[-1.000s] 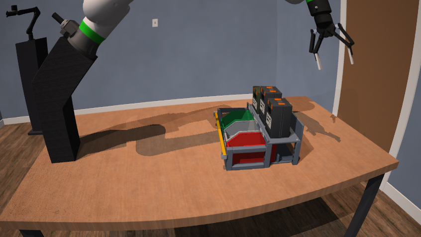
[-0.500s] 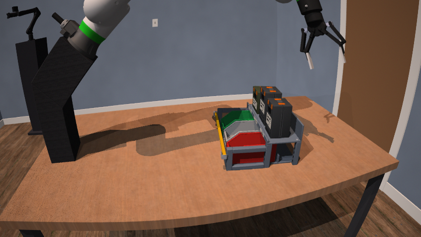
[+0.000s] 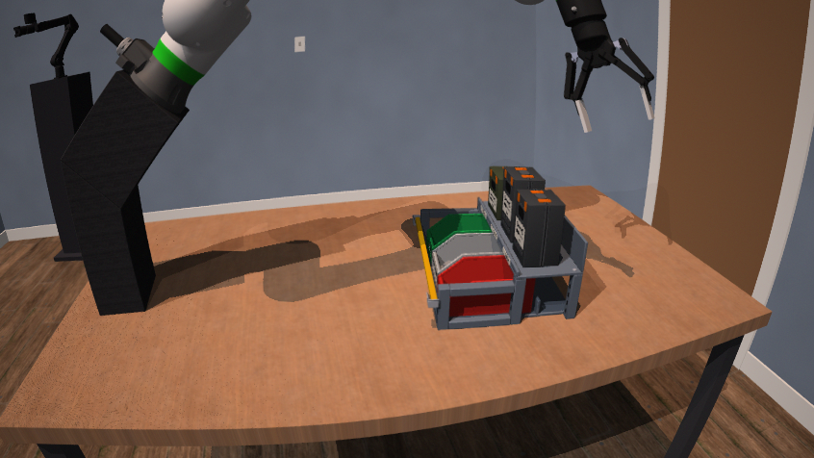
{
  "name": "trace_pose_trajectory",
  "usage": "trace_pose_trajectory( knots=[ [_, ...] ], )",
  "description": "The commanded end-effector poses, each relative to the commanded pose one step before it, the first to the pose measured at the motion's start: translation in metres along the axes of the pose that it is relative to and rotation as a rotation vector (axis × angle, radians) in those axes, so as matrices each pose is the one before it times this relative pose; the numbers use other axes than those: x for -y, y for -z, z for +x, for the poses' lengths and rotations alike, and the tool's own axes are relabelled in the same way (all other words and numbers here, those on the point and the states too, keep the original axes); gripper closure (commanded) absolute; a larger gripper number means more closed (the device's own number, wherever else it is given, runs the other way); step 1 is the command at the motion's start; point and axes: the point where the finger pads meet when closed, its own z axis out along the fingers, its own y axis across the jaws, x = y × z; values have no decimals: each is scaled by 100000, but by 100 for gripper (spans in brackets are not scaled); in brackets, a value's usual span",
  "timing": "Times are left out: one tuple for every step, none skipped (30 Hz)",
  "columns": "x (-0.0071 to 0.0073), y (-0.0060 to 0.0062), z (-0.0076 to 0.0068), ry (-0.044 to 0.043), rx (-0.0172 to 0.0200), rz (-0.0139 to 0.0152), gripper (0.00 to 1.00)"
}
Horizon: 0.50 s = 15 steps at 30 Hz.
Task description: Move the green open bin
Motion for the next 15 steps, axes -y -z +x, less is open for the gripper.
trace_pose_trajectory(
  knots=[
    [-2348, 928, 2501, -30, 111, 387, 0],
    [0, 0, 0, 0, 0, 0, 0],
    [0, 0, 0, 0, 0, 0, 0],
    [0, 0, 0, 0, 0, 0, 0],
    [0, 0, 0, 0, 0, 0, 0],
    [0, 0, 0, 0, 0, 0, 0],
    [0, 0, 0, 0, 0, 0, 0],
    [0, 0, 0, 0, 0, 0, 0],
    [0, 0, 0, 0, 0, 0, 0],
    [0, 0, 0, 0, 0, 0, 0],
    [0, 0, 0, 0, 0, 0, 0],
    [0, 0, 0, 0, 0, 0, 0],
    [-662, 251, 704, 4, -4, -22, 0],
    [-663, 255, 703, -1, 1, 5, 0],
    [-663, 255, 703, -1, 1, 5, 0]
  ],
)
